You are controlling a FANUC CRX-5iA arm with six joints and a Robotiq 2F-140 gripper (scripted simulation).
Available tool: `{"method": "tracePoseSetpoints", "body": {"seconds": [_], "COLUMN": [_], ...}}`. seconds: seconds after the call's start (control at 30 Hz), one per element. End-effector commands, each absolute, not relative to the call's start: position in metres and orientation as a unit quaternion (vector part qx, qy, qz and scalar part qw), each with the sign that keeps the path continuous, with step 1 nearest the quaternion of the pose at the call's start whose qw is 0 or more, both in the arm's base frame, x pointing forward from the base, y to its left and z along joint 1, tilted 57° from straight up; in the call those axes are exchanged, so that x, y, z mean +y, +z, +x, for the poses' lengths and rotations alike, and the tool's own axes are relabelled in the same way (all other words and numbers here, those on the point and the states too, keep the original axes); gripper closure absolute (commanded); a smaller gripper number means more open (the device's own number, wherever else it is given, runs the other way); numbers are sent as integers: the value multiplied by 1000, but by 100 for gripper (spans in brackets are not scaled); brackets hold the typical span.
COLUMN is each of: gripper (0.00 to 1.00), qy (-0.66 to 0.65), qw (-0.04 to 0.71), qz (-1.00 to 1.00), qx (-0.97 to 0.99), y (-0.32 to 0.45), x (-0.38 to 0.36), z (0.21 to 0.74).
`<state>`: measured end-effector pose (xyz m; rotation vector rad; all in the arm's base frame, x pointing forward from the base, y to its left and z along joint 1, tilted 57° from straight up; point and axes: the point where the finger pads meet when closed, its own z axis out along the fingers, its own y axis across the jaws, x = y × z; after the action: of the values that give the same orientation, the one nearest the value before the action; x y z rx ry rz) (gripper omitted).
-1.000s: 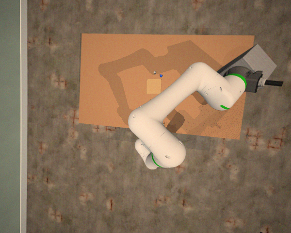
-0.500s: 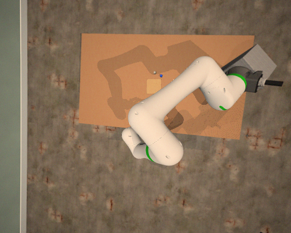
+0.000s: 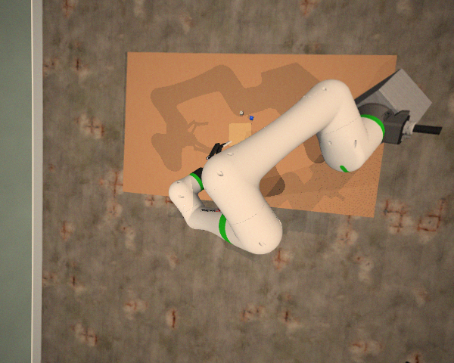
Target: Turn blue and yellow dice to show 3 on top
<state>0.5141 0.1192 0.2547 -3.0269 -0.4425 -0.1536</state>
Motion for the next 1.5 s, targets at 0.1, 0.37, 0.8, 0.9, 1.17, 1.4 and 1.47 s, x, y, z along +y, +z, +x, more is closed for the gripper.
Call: {"method": "tracePoseSetpoints", "body": {"seconds": [0.1, 0.37, 0.8, 0.9, 1.17, 1.4, 1.47], "gripper": [0, 0, 0, 0, 0, 0, 0], "qy": [-8, 16, 49, 58, 79, 98, 104], "qw": [6, 64, 179, 206, 263, 312, 324], "qz": [-1000, -993, -941, -918, -855, -777, -753], "qx": [-25, 94, 282, 333, 440, 538, 563], "y": [269, 227, 160, 146, 121, 101, 96], "x": [19, 10, 27, 30, 34, 32, 31], "z": [505, 504, 516, 521, 533, 547, 552]}}
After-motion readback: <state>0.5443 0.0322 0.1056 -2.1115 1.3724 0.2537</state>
